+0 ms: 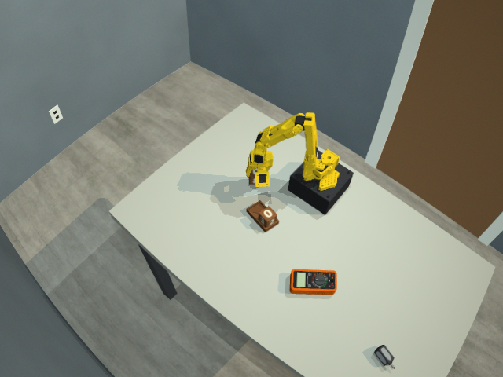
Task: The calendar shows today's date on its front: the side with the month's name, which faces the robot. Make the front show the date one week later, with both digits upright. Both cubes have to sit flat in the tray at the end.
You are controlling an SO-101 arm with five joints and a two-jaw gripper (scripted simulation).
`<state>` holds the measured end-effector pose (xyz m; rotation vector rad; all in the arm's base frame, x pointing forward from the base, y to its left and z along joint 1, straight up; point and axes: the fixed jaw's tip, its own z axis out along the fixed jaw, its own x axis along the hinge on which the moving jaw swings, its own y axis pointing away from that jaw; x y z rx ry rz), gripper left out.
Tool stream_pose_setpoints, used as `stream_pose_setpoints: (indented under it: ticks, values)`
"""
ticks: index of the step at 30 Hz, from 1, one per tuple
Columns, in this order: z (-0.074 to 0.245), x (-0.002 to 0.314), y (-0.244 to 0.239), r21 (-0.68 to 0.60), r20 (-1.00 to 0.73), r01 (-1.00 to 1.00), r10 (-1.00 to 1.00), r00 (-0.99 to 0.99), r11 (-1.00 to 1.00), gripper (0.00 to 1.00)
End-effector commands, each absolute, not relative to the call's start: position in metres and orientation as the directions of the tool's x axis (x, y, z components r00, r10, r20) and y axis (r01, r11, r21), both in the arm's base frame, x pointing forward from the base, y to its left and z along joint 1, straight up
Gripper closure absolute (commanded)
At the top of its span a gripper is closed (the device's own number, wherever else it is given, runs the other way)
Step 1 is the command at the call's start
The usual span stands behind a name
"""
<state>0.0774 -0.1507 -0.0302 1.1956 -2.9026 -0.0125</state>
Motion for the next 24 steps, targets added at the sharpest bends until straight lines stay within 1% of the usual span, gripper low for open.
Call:
stream_pose_setpoints:
  ticks: [1,24]
  values:
    - [-0.0343,0.0741,-0.1476,0.025,-0.008,-0.703,-0.703,-0.711,0.711,1.0]
    - [-0.0406,0.074,-0.1474,0.025,-0.008,-0.703,-0.703,-0.711,0.711,1.0]
